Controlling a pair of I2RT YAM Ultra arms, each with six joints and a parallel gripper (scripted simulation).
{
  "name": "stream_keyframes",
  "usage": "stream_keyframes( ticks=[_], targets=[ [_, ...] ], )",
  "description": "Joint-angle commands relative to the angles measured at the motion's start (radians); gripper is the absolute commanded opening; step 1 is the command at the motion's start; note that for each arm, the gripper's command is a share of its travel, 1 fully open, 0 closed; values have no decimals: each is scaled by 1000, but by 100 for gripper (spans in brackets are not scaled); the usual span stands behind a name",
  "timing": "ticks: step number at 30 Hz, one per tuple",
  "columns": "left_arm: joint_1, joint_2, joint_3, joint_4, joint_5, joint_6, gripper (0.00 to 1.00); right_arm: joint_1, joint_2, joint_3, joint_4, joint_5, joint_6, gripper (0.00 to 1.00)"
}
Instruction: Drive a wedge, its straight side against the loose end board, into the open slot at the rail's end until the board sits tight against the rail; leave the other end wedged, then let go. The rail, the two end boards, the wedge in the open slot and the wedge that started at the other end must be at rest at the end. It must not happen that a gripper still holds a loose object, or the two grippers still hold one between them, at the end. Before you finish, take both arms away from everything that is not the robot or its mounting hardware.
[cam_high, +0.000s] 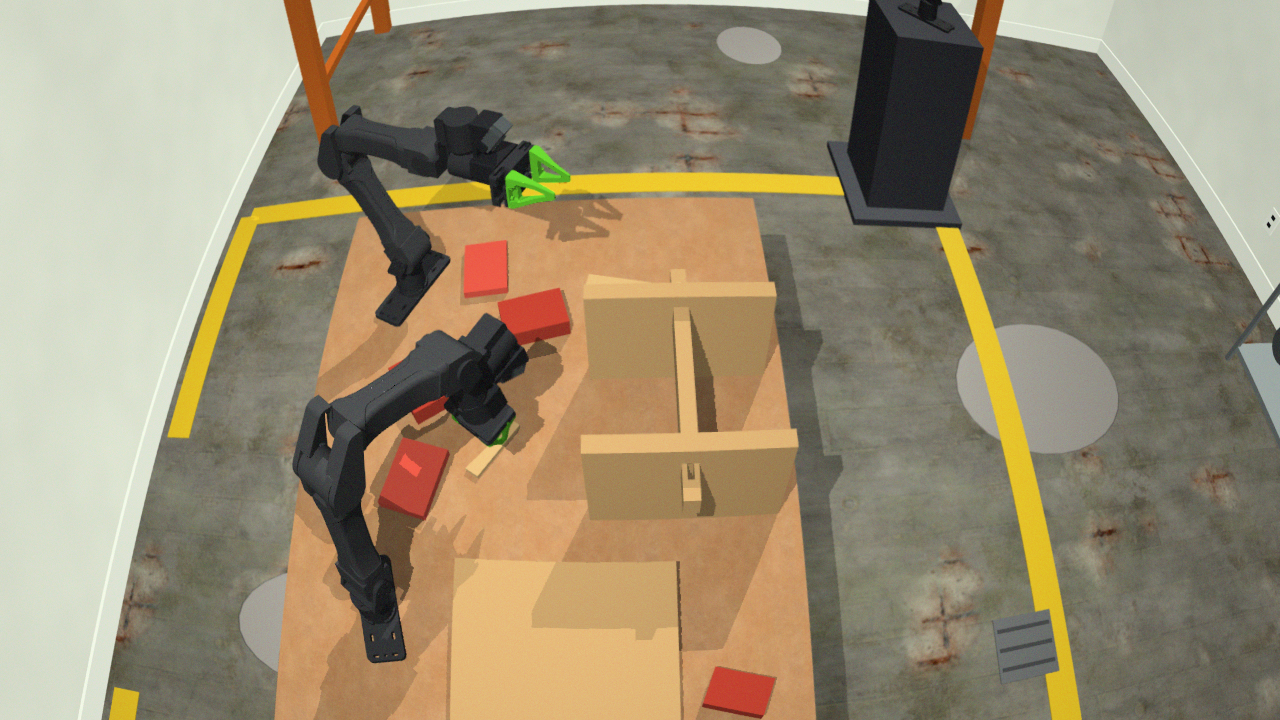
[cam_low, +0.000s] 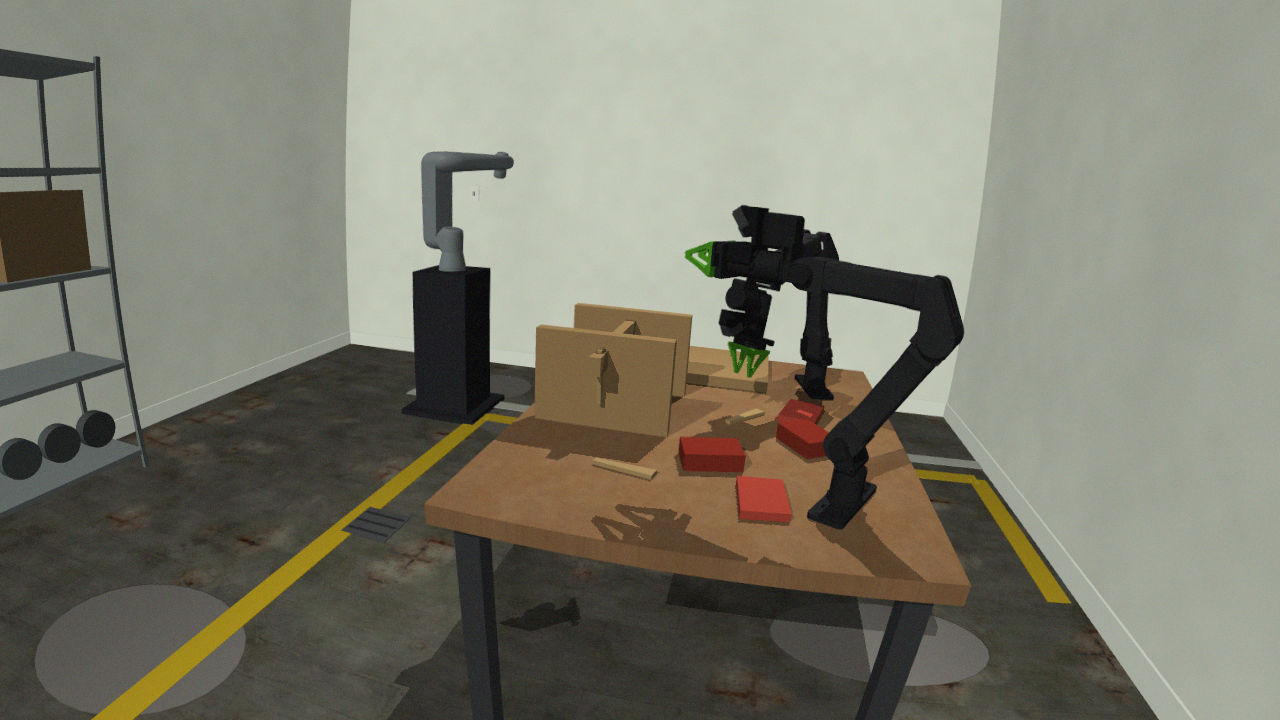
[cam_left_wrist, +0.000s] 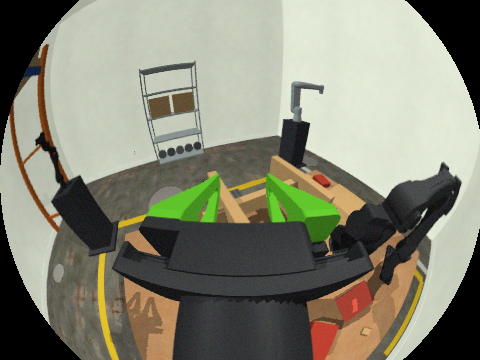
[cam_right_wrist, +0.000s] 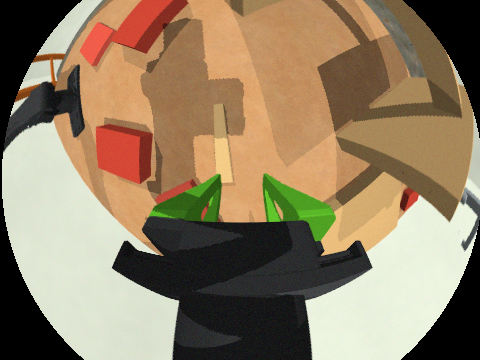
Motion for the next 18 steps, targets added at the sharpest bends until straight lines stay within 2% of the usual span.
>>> stream_keyframes(
  ticks=[1, 11, 14, 15, 18],
  targets=[
    [-9, 11, 47, 24, -5, -2, 46, 37, 35, -33, -31, -2, 13, 42],
    [-9, 11, 47, 24, -5, -2, 46, 108, 102, -71, -44, 6, 19, 42],
    [-9, 11, 47, 24, -5, -2, 46, 99, 82, -50, -16, 9, 20, 42],
    [-9, 11, 47, 24, -5, -2, 46, 112, 109, -87, -32, -7, 19, 42],
    [-9, 11, 47, 24, -5, -2, 46, 113, 105, -69, -41, -9, 14, 42]
  ],
)
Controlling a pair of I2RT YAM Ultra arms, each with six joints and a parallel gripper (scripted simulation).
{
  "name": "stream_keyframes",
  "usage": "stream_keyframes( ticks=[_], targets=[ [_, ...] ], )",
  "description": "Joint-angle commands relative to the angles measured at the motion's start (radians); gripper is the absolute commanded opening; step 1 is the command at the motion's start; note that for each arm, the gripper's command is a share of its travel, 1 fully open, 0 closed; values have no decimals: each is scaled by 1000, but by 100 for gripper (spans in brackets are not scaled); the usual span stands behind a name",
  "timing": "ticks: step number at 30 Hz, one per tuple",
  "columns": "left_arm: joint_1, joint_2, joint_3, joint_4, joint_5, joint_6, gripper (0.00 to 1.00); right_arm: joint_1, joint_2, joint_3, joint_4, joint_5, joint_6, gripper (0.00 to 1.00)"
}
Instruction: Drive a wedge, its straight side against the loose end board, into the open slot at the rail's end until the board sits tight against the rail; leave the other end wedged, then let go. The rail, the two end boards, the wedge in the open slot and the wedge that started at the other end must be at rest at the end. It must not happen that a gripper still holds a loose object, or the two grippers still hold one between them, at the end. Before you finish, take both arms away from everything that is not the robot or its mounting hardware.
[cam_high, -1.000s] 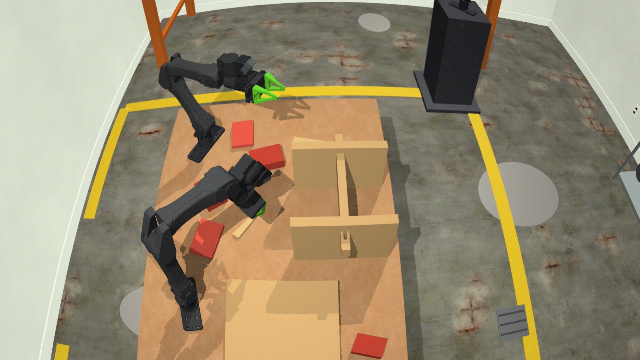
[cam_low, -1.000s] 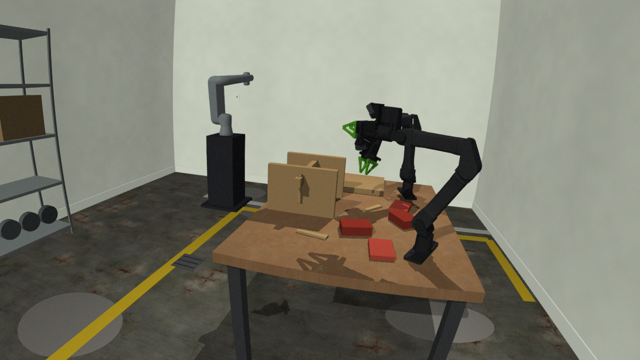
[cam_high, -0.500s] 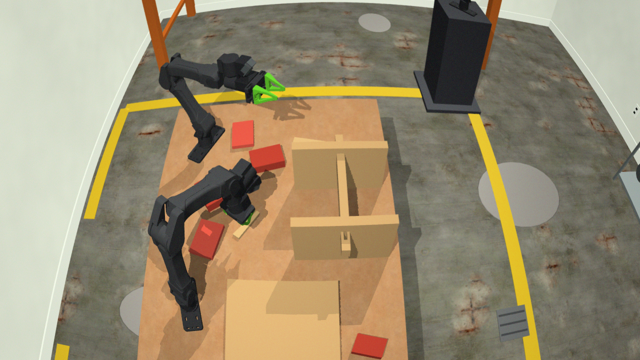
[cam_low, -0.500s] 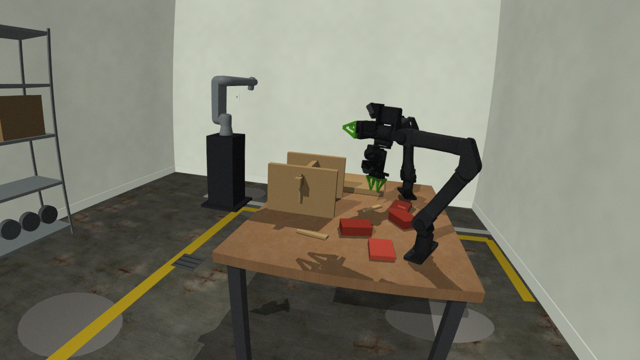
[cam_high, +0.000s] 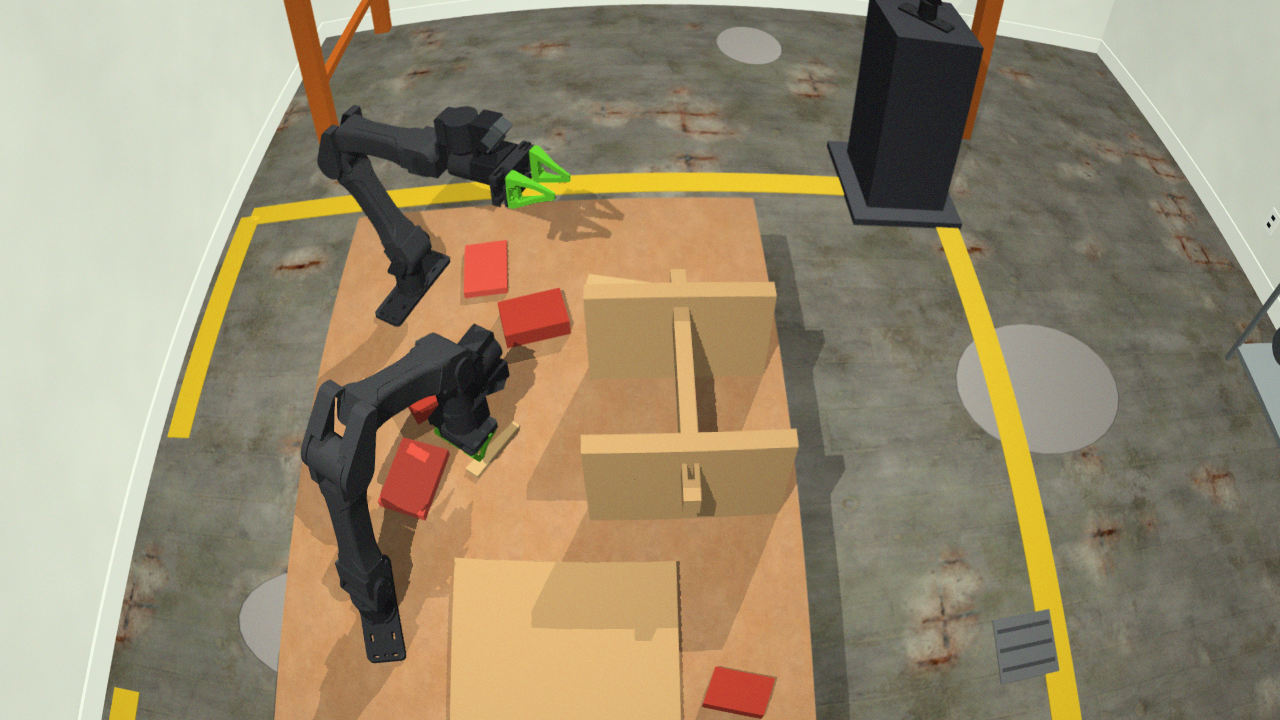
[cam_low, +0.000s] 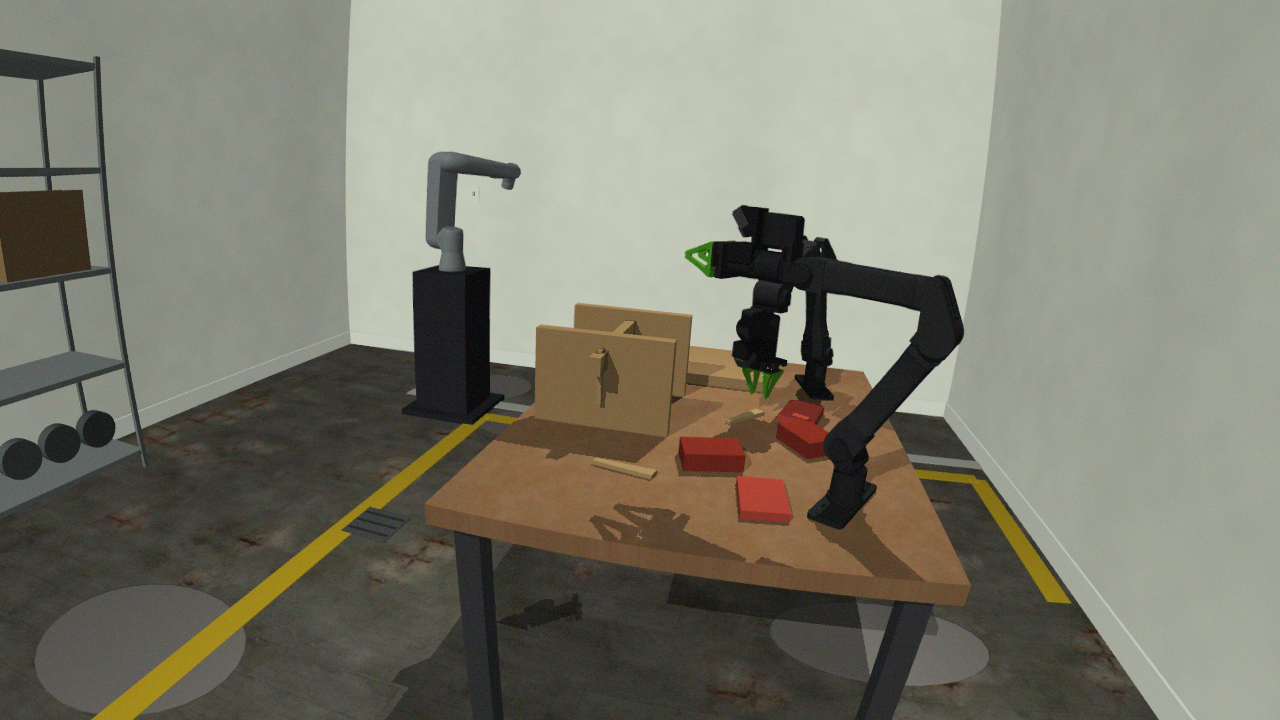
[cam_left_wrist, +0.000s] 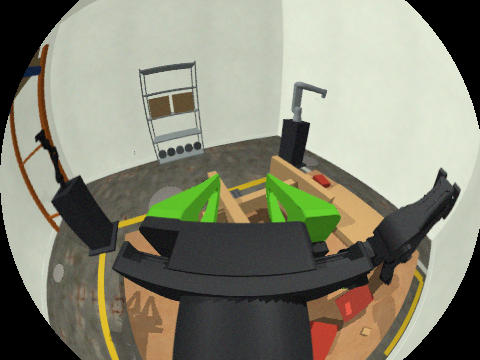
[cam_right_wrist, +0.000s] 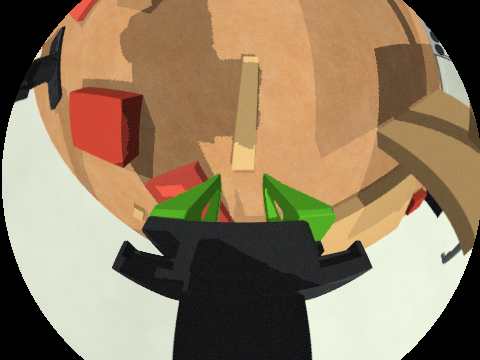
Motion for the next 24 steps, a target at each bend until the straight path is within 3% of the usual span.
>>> stream_keyframes(
  ticks=[1, 11, 12, 14, 15, 24],
  targets=[
    [-9, 11, 47, 24, -5, -2, 46, -1, -9, -5, -2, -9, 4, 42],
    [-9, 11, 47, 24, -5, -2, 46, -17, -44, 32, -9, 11, -9, 42],
    [-9, 11, 47, 24, -5, -2, 46, -7, -10, -33, -12, 7, -10, 42],
    [-9, 11, 47, 24, -5, -2, 46, -14, -38, 27, 8, 2, -1, 42],
    [-9, 11, 47, 24, -5, -2, 46, -14, -15, -42, 35, 3, -2, 42],
    [-9, 11, 47, 24, -5, -2, 46, 7, 24, -66, 85, 4, -5, 42]
  ],
)
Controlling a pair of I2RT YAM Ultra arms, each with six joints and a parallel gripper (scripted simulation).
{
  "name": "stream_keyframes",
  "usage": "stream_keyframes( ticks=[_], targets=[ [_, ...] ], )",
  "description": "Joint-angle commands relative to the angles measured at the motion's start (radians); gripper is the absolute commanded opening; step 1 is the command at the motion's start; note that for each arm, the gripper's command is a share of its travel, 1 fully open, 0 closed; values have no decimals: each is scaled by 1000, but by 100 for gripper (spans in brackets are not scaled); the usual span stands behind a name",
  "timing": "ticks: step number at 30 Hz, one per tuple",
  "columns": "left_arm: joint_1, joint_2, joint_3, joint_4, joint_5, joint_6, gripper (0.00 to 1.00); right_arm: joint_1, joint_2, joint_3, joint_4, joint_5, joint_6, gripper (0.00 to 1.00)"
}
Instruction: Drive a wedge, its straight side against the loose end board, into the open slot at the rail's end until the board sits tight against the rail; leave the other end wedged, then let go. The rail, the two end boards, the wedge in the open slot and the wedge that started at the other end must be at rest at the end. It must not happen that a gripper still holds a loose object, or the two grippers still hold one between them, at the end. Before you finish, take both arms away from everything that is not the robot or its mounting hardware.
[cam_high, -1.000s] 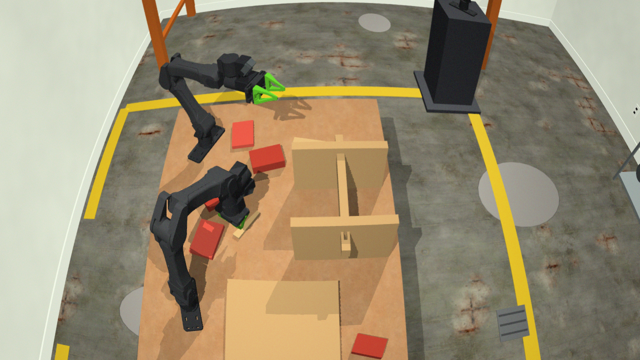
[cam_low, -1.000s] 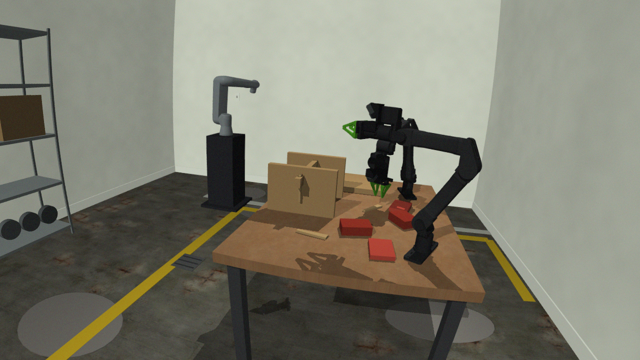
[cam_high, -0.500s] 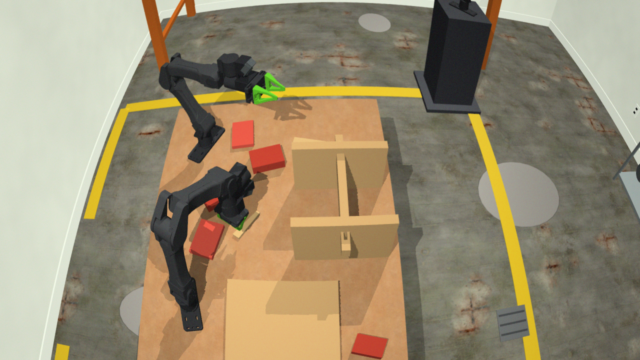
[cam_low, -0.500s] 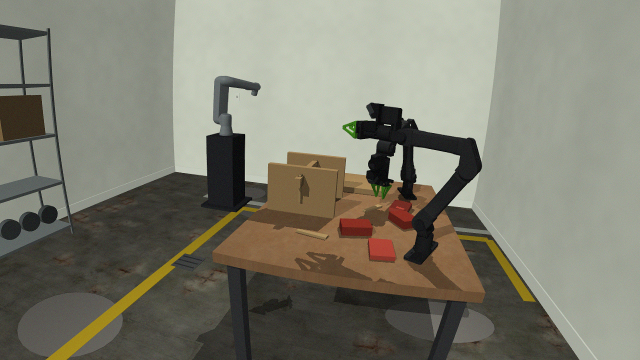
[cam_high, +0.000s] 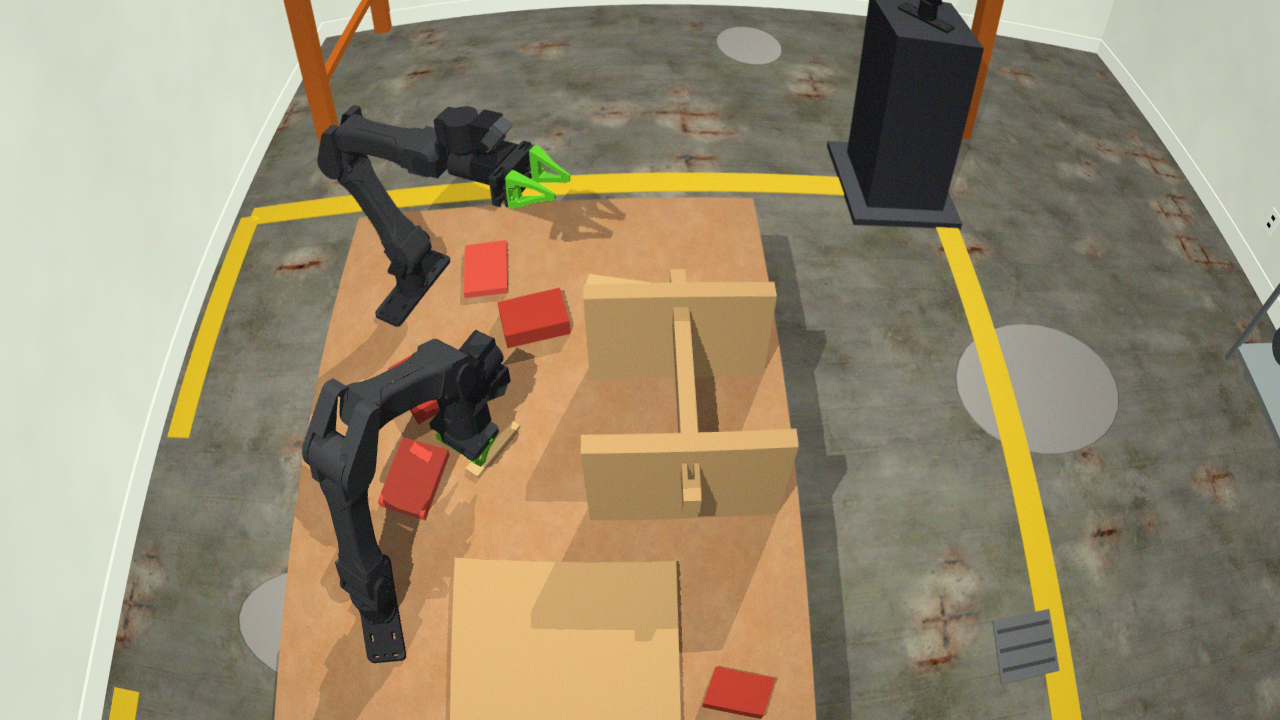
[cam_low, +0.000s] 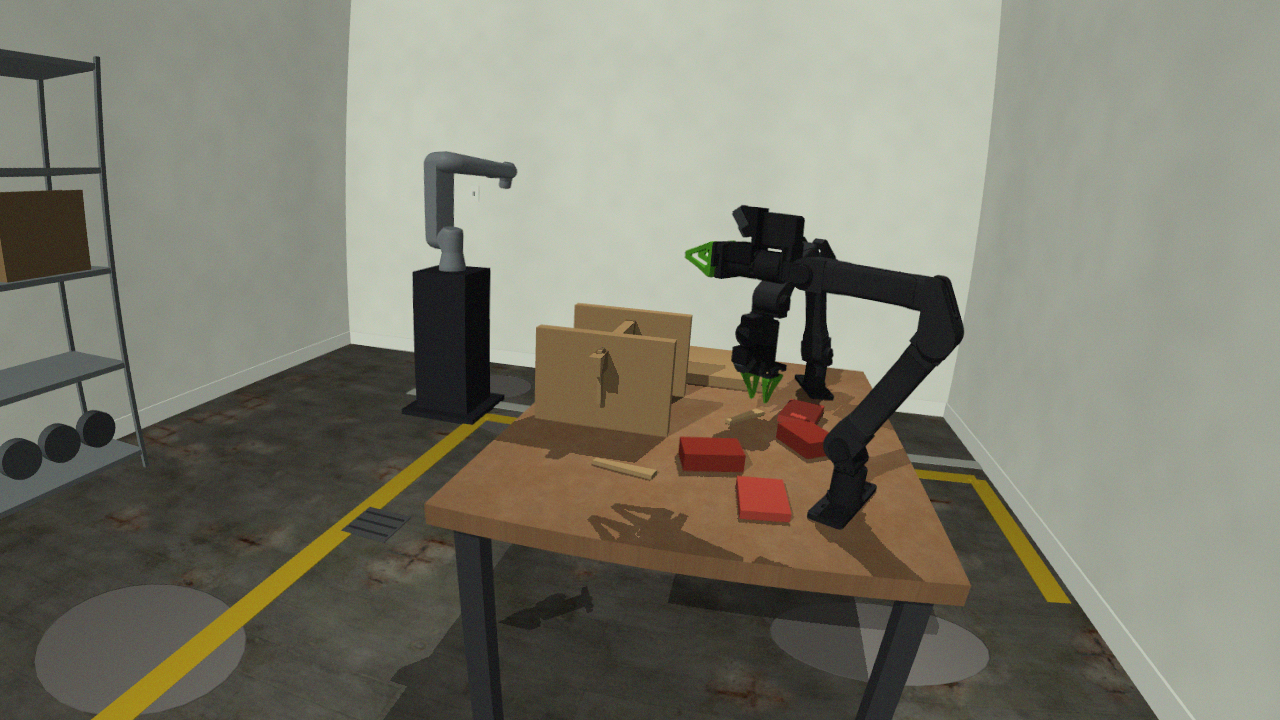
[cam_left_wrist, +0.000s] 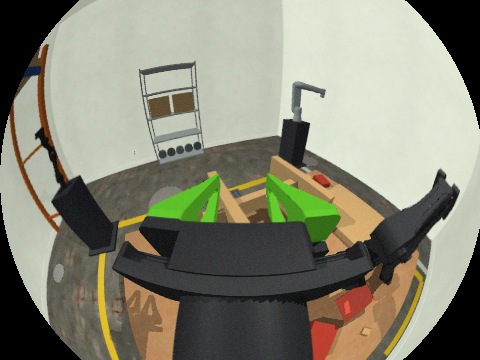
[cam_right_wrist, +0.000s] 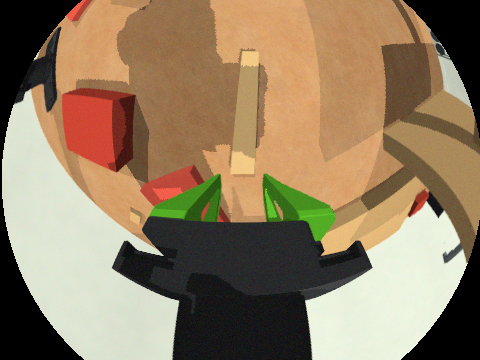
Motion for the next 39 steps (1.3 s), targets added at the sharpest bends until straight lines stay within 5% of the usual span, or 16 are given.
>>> stream_keyframes(
  ticks=[1, 22, 26, 27, 39],
  targets=[
    [-9, 11, 47, 24, -5, -2, 46, 10, 14, -32, 47, 5, -5, 42],
    [-9, 11, 47, 24, -5, -2, 46, -8, 60, -108, 174, 8, -9, 42],
    [-9, 11, 47, 24, -5, -2, 46, -10, 26, -48, 158, 8, -7, 42],
    [-9, 11, 47, 24, -5, -2, 46, -10, 48, -48, 158, 8, -8, 1],
    [-9, 11, 47, 24, -5, -2, 46, -9, 56, -105, 146, 4, -4, 1]
  ],
)
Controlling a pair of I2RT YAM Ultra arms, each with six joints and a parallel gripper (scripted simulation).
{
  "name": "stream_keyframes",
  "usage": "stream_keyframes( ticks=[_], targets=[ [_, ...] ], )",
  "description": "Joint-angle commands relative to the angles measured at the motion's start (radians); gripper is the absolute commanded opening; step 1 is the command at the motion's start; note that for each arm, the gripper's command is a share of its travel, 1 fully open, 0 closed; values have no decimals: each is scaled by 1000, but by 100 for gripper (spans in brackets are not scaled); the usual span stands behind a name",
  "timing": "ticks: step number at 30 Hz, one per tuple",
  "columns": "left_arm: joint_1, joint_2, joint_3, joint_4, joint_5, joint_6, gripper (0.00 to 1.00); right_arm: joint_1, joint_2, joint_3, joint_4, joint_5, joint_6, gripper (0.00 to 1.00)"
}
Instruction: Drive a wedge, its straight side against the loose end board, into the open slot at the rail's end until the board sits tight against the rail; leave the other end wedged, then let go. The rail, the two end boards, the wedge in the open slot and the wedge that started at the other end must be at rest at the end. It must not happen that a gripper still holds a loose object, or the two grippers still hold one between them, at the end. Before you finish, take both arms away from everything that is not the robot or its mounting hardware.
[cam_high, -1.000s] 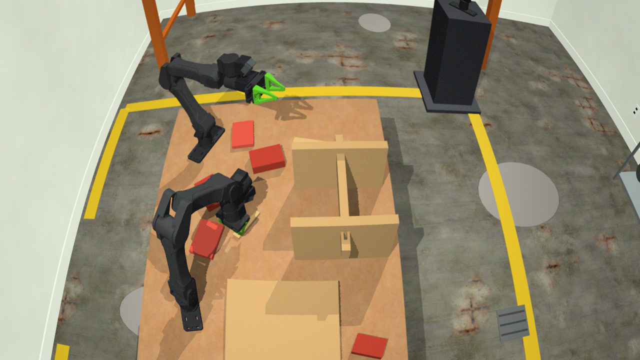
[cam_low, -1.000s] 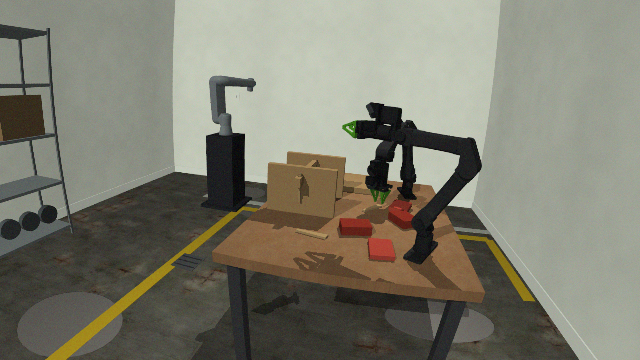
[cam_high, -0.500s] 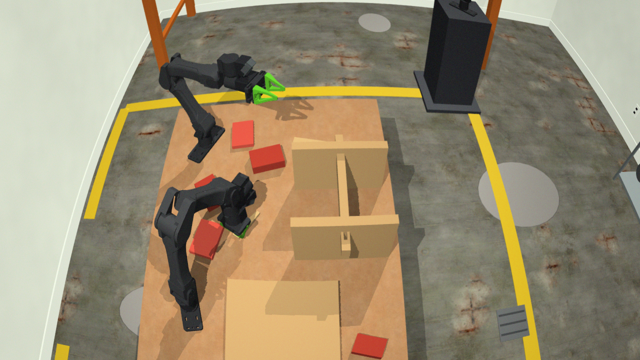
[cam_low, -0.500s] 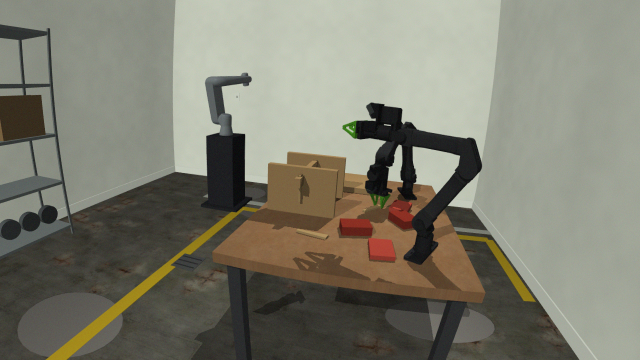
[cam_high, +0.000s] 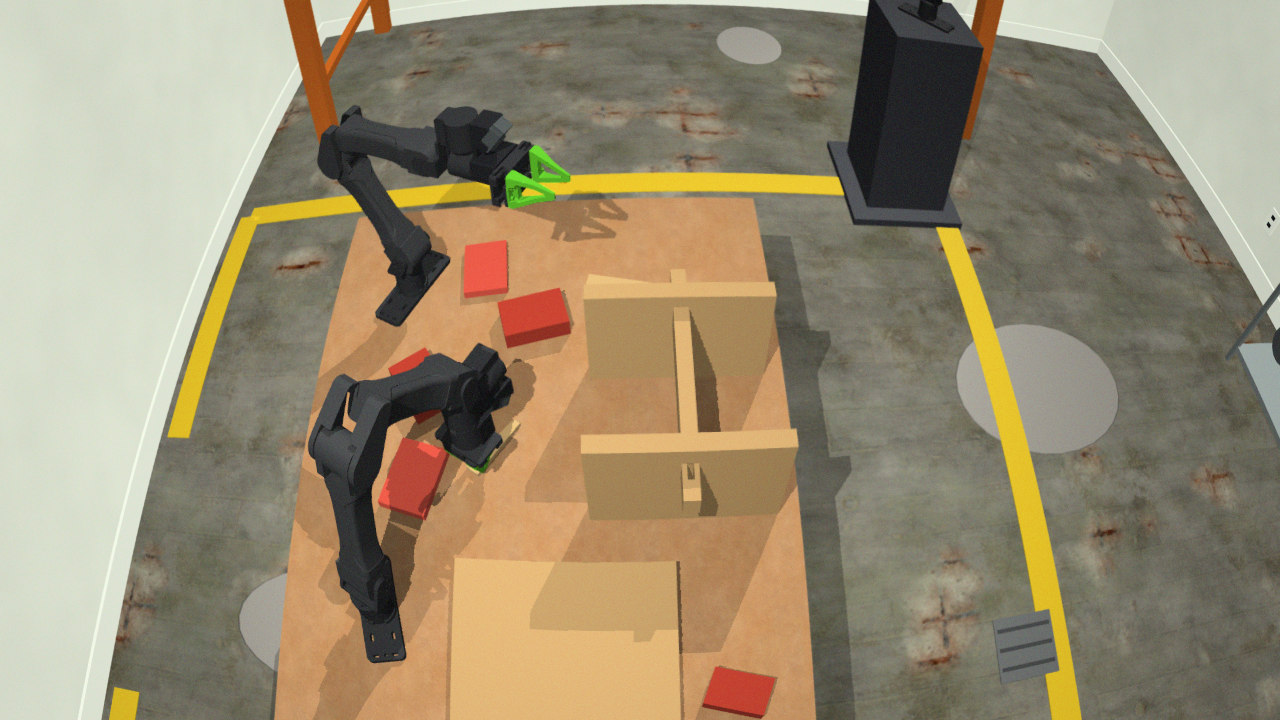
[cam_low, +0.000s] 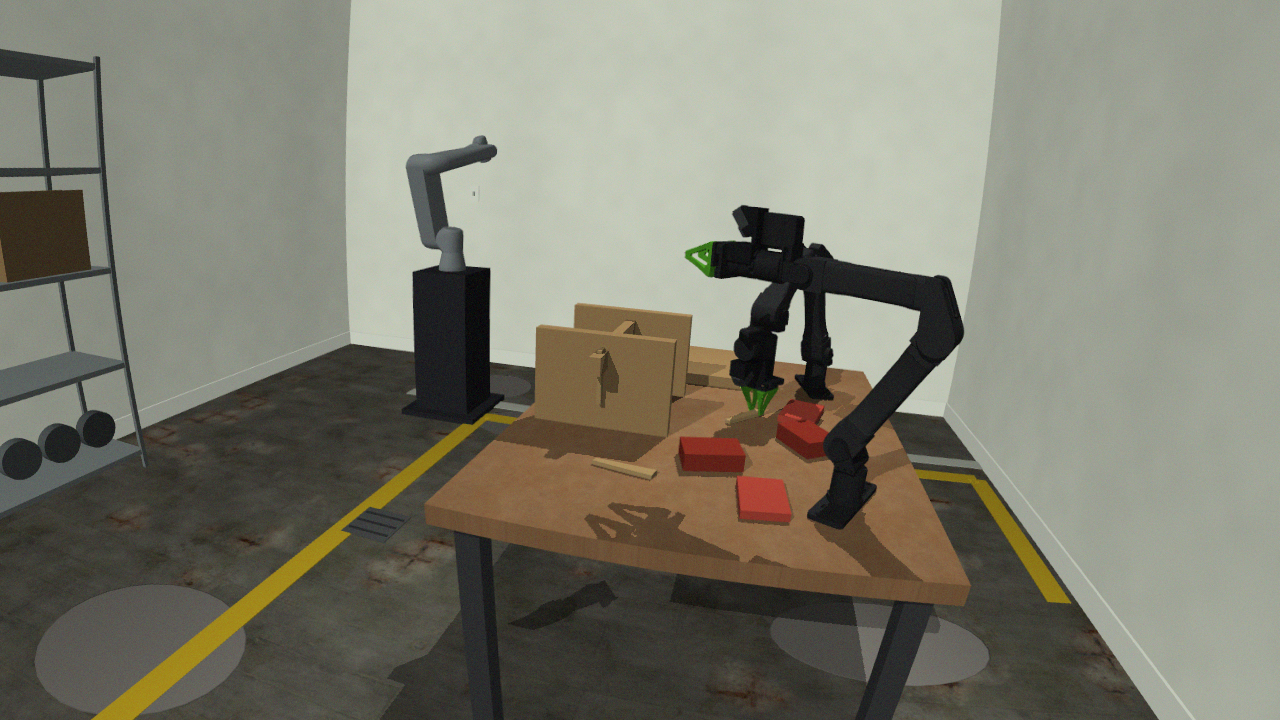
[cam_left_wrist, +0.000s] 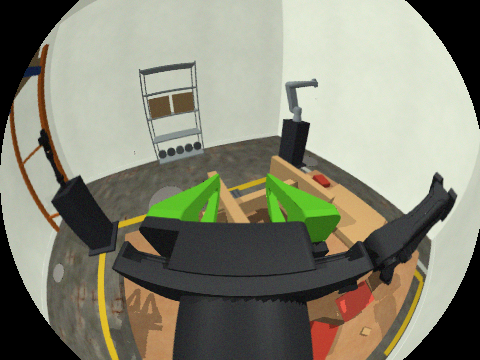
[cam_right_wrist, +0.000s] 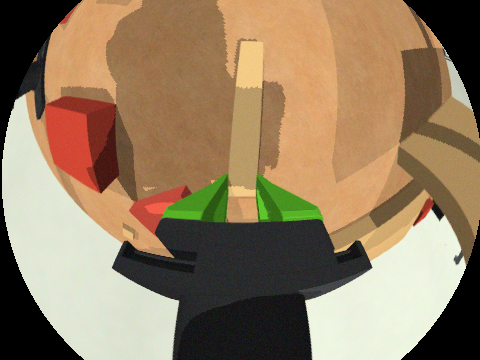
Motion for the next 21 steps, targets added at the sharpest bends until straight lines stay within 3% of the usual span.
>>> stream_keyframes(
  ticks=[1, 4, 21],
  targets=[
    [-9, 11, 47, 24, -5, -2, 46, -9, 7, -23, -2, 3, -4, 1],
    [-9, 11, 47, 24, -5, -2, 46, -11, -37, 43, -20, 4, -4, 1],
    [-9, 11, 47, 24, -5, -2, 46, -9, -67, 93, -115, 6, -4, 1]
  ],
)
